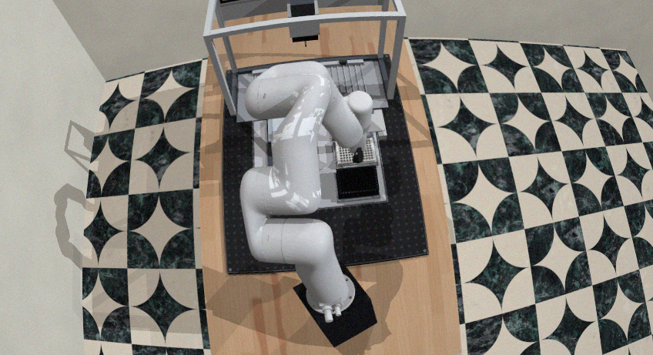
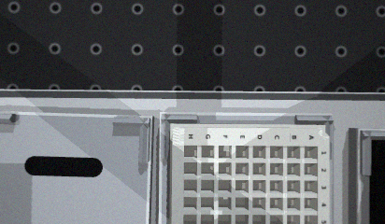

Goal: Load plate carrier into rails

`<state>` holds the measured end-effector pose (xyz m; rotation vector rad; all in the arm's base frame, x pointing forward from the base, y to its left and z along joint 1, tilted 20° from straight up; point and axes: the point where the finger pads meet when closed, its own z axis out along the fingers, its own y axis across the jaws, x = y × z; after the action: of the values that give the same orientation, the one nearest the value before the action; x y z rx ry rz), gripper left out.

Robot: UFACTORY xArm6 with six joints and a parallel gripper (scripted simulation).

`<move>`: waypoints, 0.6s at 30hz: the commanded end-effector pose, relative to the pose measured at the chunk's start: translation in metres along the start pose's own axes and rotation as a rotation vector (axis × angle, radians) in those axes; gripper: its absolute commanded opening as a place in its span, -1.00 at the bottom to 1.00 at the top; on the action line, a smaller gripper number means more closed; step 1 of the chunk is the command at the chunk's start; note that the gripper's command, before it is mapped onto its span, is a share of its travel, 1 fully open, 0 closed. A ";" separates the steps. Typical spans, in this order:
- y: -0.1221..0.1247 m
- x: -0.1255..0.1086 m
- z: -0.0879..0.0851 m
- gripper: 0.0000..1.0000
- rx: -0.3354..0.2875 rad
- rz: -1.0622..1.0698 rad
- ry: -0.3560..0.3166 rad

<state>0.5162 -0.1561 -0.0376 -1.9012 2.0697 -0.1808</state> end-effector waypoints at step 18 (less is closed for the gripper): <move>-0.001 0.000 0.009 1.00 0.003 0.000 0.001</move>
<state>0.5184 -0.1552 -0.0443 -1.9013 2.0699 -0.1805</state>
